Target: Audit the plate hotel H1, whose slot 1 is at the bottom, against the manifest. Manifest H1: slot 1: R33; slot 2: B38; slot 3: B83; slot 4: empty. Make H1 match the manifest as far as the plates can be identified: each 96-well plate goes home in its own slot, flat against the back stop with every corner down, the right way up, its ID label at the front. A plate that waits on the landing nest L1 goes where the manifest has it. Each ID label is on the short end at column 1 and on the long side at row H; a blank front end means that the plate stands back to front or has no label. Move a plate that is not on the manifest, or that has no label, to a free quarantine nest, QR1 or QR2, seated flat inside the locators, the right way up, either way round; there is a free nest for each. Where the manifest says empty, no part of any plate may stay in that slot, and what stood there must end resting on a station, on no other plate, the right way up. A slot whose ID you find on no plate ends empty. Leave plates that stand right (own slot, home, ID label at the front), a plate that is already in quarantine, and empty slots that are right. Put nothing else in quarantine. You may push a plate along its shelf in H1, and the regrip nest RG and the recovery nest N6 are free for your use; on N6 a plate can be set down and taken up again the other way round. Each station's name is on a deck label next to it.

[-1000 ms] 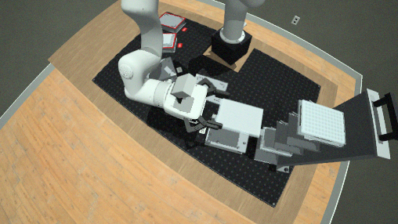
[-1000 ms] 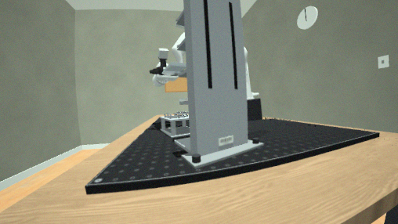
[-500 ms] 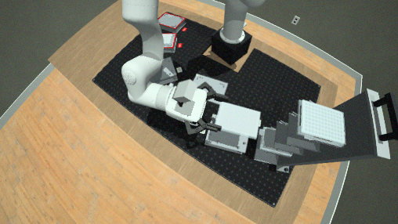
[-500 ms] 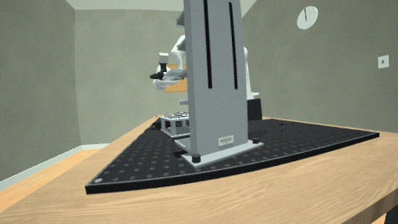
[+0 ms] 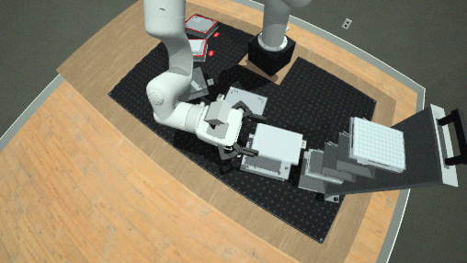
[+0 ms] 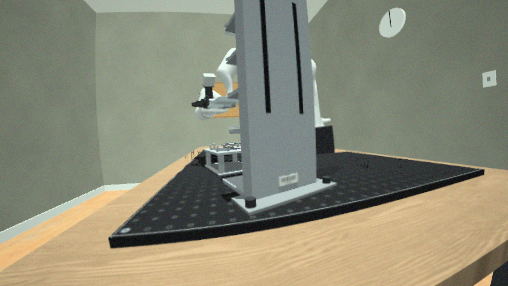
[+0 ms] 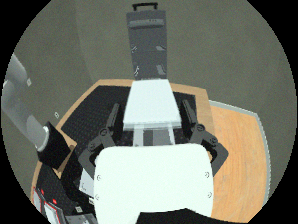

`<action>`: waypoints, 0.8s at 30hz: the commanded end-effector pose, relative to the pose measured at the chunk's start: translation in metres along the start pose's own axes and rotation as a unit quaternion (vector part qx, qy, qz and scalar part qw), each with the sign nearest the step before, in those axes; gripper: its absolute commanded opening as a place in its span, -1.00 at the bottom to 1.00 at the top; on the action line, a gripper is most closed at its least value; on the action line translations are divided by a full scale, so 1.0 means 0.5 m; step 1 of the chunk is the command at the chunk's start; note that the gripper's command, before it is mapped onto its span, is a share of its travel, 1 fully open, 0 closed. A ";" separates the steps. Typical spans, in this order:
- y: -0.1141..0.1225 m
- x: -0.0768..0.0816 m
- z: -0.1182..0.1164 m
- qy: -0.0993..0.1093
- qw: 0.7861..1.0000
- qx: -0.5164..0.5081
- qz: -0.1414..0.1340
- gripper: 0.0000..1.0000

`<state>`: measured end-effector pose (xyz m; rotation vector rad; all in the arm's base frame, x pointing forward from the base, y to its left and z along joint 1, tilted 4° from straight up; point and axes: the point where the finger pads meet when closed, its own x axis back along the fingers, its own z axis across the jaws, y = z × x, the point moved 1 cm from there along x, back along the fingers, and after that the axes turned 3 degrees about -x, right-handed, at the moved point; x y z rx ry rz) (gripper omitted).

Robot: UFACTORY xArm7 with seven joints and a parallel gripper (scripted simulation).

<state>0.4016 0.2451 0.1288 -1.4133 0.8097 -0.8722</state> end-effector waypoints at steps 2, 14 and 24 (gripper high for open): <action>0.007 0.000 0.002 0.000 1.000 0.002 -0.001 -1.00; 0.047 0.000 0.005 0.000 1.000 0.002 -0.001 -1.00; 0.074 0.000 0.006 0.000 1.000 0.002 -0.001 -1.00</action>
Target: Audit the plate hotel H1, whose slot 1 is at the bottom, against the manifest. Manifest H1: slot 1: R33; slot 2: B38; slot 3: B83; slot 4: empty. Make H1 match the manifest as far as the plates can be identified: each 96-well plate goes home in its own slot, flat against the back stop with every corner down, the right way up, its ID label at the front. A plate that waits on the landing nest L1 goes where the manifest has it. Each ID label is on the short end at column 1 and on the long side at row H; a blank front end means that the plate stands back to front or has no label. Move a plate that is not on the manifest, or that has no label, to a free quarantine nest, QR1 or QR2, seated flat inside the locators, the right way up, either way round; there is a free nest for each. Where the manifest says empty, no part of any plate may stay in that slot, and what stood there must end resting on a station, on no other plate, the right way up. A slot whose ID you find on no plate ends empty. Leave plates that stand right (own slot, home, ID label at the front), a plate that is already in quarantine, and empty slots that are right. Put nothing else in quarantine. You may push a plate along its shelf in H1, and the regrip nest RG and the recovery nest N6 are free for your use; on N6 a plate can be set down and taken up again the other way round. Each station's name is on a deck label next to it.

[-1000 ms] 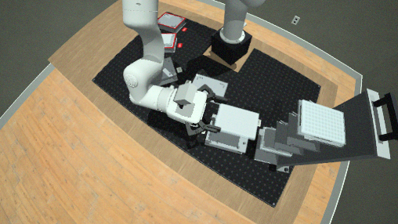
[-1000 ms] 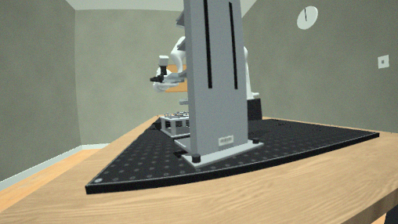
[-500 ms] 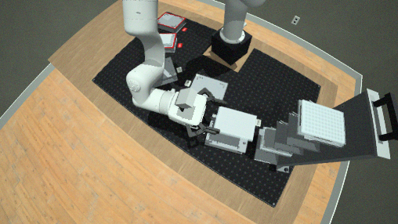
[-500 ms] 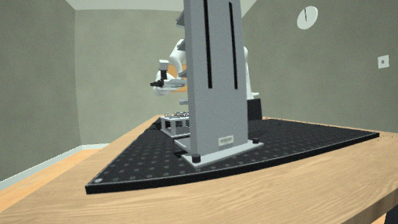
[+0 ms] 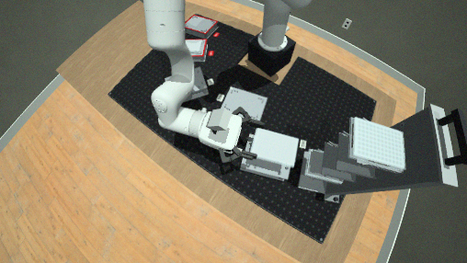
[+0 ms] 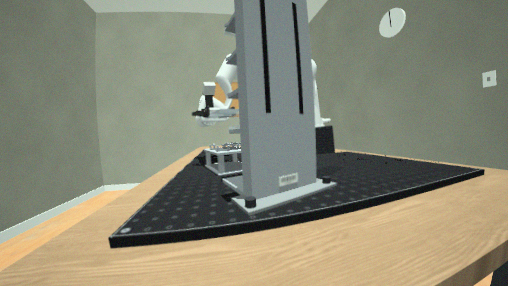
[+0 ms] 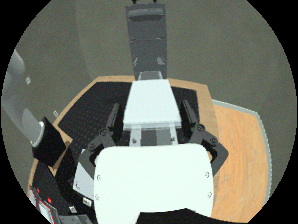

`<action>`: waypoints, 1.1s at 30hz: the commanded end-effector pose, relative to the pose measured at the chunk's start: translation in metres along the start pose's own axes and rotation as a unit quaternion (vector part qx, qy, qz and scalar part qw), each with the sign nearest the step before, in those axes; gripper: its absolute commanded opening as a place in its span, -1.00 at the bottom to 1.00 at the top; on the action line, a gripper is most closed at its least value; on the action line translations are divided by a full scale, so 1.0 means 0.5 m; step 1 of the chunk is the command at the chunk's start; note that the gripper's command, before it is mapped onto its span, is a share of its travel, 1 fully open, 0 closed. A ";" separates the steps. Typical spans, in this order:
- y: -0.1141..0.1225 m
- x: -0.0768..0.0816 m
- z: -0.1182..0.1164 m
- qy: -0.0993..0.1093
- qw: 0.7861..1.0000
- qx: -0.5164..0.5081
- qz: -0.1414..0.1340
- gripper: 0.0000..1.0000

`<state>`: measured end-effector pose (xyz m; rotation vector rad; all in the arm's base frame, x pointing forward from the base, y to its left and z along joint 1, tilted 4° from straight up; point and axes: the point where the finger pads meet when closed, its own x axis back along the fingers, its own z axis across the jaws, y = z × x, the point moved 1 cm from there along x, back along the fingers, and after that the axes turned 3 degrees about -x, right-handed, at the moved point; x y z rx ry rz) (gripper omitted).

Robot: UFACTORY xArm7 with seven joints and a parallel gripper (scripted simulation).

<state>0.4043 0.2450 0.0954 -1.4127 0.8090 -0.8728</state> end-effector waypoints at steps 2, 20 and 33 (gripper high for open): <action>0.013 0.000 0.003 0.000 1.000 0.002 0.000 -1.00; 0.067 0.000 0.005 0.000 1.000 0.002 0.000 -1.00; 0.103 0.000 0.007 0.000 1.000 0.002 0.000 -1.00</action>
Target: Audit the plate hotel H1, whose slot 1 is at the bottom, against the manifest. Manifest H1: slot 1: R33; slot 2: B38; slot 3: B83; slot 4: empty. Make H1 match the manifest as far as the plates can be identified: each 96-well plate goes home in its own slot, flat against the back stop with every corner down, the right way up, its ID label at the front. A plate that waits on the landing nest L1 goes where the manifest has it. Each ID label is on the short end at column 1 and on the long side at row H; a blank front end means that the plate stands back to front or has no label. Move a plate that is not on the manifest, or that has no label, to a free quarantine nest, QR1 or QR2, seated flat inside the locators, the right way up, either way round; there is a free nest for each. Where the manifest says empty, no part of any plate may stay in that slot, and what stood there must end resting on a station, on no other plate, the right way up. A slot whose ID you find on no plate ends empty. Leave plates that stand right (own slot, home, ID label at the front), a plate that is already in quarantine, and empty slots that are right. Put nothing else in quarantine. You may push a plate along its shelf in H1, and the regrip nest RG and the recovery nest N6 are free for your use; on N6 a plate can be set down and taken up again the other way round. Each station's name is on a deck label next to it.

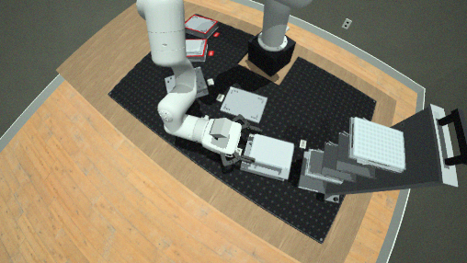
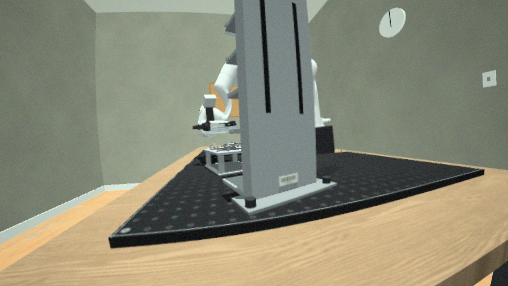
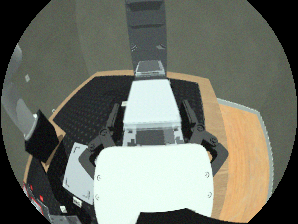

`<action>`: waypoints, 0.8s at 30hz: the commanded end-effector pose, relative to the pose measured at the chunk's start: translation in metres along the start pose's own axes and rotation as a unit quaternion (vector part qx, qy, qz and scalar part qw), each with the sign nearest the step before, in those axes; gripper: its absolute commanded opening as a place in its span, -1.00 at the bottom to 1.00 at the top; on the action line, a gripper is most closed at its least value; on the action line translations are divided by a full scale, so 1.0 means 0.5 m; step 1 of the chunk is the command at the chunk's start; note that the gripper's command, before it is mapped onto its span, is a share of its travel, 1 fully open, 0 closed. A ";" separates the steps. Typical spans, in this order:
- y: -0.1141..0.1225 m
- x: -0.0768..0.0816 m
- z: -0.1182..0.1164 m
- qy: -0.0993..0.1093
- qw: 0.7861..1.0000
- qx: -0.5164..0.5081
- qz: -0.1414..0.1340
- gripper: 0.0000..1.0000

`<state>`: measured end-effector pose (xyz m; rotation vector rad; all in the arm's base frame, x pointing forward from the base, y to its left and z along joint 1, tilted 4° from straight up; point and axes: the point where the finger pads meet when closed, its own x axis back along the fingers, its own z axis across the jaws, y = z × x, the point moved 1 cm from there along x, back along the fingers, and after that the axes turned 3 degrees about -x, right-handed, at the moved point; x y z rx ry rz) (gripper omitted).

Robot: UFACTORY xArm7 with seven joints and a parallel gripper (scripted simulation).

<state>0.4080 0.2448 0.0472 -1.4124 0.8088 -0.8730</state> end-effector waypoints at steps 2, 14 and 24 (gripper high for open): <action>0.014 0.000 0.002 0.000 1.000 0.001 0.000 -1.00; 0.047 0.000 0.004 0.000 1.000 0.001 0.000 -1.00; 0.062 0.000 0.005 0.000 1.000 0.001 0.000 -1.00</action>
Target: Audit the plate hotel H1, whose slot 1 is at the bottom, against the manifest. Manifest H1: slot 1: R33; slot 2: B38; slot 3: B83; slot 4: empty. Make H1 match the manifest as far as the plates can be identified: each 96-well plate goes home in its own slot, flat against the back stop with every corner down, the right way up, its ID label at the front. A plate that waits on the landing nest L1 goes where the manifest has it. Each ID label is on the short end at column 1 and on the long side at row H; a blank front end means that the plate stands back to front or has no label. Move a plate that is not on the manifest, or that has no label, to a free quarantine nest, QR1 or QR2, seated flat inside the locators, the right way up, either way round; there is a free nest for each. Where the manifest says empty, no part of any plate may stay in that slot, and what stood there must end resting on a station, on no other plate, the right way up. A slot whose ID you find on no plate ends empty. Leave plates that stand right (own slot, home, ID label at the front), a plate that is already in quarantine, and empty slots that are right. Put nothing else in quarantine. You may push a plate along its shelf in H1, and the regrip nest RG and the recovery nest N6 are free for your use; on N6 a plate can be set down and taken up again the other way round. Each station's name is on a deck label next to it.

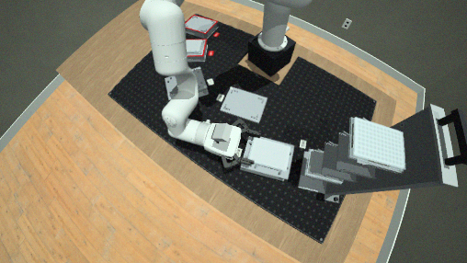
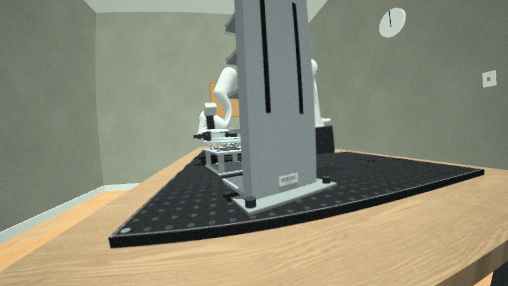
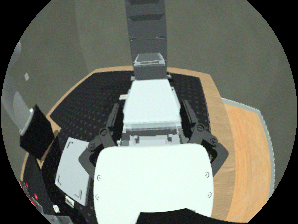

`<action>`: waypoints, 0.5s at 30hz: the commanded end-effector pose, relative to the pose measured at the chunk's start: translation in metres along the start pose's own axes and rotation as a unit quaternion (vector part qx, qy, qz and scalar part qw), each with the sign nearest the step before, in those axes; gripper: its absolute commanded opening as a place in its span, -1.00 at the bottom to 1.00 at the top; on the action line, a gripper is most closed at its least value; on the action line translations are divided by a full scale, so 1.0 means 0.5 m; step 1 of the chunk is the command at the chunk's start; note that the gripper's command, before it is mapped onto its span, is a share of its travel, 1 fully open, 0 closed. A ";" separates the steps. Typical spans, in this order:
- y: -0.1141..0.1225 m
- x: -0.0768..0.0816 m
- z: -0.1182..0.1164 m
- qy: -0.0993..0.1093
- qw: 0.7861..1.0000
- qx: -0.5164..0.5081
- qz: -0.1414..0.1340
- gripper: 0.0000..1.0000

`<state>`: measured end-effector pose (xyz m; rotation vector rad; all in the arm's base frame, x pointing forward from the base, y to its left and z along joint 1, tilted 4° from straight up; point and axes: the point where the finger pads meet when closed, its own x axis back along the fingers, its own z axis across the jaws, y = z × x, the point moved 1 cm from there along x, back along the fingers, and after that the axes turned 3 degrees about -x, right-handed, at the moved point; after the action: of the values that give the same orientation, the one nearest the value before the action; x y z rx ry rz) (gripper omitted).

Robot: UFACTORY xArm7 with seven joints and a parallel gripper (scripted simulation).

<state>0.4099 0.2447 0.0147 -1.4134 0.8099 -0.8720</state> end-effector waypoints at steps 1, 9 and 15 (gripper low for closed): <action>-0.003 0.001 0.003 0.000 1.000 0.002 -0.001 -1.00; -0.002 0.001 0.003 0.000 1.000 0.002 -0.001 -1.00; 0.002 0.001 0.003 0.000 1.000 0.002 -0.001 -1.00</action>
<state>0.4103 0.2447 0.0133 -1.4128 0.8092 -0.8725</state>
